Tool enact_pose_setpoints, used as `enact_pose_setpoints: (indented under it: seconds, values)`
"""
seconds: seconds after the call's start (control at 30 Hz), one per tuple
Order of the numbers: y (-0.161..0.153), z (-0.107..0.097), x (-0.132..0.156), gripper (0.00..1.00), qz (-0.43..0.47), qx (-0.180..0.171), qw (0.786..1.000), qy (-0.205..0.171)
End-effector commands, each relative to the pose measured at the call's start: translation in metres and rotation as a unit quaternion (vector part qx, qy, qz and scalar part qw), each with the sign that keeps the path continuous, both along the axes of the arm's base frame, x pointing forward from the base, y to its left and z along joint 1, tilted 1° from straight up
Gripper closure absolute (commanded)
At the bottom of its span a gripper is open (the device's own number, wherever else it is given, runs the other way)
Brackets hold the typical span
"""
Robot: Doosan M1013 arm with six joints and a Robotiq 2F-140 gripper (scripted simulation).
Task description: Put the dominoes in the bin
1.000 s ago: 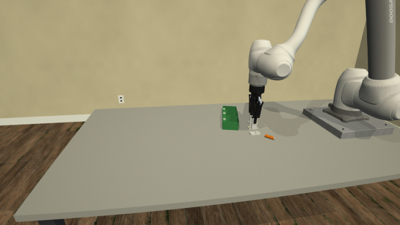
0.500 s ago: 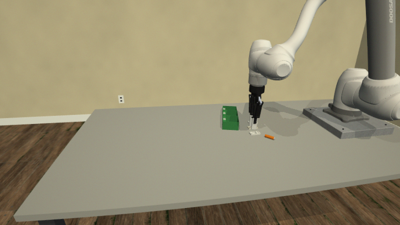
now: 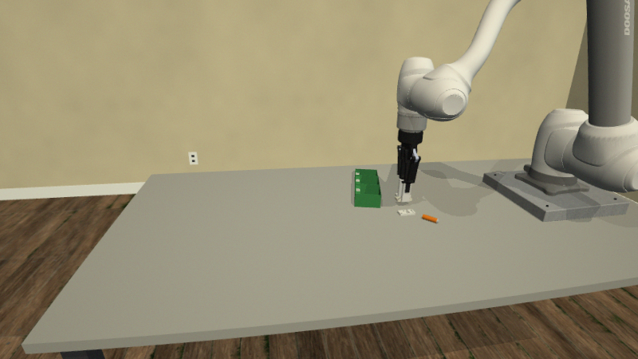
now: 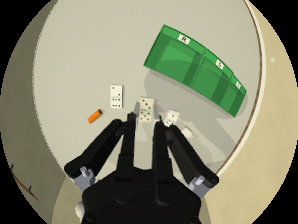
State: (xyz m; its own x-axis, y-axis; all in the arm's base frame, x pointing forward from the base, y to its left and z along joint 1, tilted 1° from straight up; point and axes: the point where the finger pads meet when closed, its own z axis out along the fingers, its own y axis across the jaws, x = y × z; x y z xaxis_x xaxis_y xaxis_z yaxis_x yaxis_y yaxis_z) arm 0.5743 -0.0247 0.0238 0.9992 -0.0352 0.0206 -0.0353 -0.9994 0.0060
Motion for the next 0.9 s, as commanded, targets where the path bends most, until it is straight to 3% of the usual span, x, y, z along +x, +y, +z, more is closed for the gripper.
enact_pose_setpoints:
  seconds: [0.0, 0.4, 0.87]
  values:
    - [0.0, 0.009, 0.0, 0.87, 0.0, 0.0, 1.0, 0.0]
    - [0.0, 0.043, -0.001, 0.87, 0.0, 0.0, 1.0, 0.0]
    - [0.0, 0.047, -0.001, 0.87, 0.0, 0.0, 1.0, 0.0]
